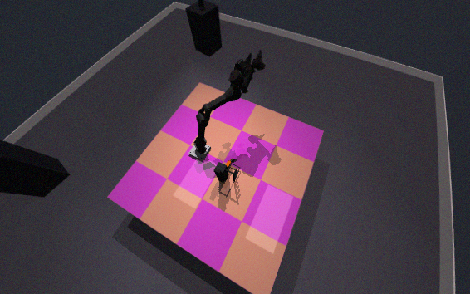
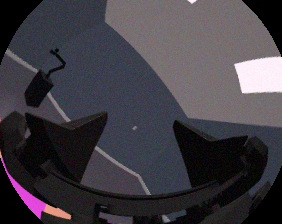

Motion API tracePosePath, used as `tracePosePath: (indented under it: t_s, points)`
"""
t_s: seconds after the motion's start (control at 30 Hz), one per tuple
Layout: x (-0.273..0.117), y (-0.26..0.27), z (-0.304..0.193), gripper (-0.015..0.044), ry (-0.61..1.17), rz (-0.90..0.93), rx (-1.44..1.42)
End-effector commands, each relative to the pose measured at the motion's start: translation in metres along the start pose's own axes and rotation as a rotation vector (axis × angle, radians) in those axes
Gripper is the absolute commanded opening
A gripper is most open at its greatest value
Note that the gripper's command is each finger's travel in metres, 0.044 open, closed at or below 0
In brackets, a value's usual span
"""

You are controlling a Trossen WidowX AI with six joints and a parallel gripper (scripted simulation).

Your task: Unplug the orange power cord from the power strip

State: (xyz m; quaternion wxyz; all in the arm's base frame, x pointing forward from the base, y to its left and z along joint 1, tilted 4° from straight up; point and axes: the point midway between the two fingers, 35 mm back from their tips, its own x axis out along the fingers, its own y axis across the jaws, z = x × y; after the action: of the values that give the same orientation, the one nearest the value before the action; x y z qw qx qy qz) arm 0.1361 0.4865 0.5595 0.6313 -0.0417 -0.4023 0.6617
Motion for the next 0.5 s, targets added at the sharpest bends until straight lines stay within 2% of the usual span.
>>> tracePosePath:
  t_s: [0.0, 0.1, 0.27, 0.47]
  points:
    - [-0.001, -0.001, -0.003, 0.0374, 0.009, -0.002, -0.001]
    - [-0.016, -0.010, -0.038, 0.0295, 0.136, -0.024, -0.015]
    - [-0.062, -0.027, -0.109, 0.0164, 0.413, -0.053, -0.042]
    - [-0.139, -0.037, -0.182, 0.0160, 0.747, -0.052, -0.059]
